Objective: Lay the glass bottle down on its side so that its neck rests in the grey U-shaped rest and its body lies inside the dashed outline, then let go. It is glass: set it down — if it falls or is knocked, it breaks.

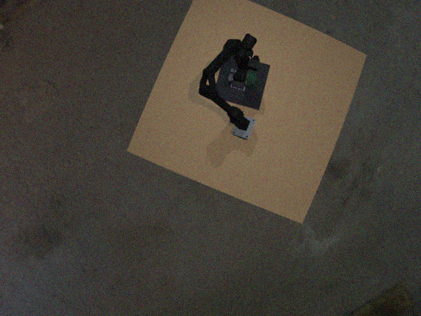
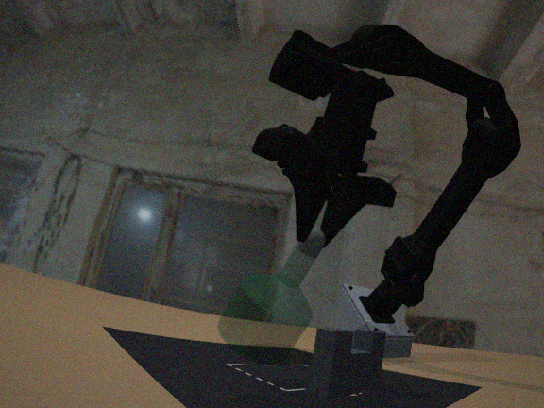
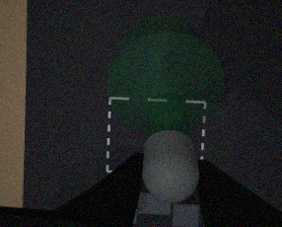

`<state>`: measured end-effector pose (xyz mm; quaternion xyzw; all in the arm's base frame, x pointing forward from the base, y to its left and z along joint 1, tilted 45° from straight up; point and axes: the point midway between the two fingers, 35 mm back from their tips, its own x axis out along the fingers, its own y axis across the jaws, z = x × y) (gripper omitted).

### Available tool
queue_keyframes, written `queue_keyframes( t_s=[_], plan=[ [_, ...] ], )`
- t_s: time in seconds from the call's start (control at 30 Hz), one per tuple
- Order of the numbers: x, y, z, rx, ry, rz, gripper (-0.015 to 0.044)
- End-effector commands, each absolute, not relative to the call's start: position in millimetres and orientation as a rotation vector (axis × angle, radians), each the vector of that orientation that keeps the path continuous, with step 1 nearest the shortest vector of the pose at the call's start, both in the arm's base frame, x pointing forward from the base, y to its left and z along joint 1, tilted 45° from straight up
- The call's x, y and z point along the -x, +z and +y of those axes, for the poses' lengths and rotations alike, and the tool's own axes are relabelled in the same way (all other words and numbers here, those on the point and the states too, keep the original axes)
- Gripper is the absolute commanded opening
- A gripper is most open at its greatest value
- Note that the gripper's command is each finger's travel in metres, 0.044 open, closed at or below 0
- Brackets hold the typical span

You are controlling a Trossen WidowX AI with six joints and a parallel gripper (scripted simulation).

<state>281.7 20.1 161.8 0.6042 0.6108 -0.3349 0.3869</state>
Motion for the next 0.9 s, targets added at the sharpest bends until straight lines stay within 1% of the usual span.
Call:
queue_keyframes(
  t_s=[0.0,0.87],
  plan=[
    [-281,166,29,-1.541,-0.843,1.562,0.0108],
    [-278,174,46,-1.523,-0.897,1.510,0.0108]
  ],
)
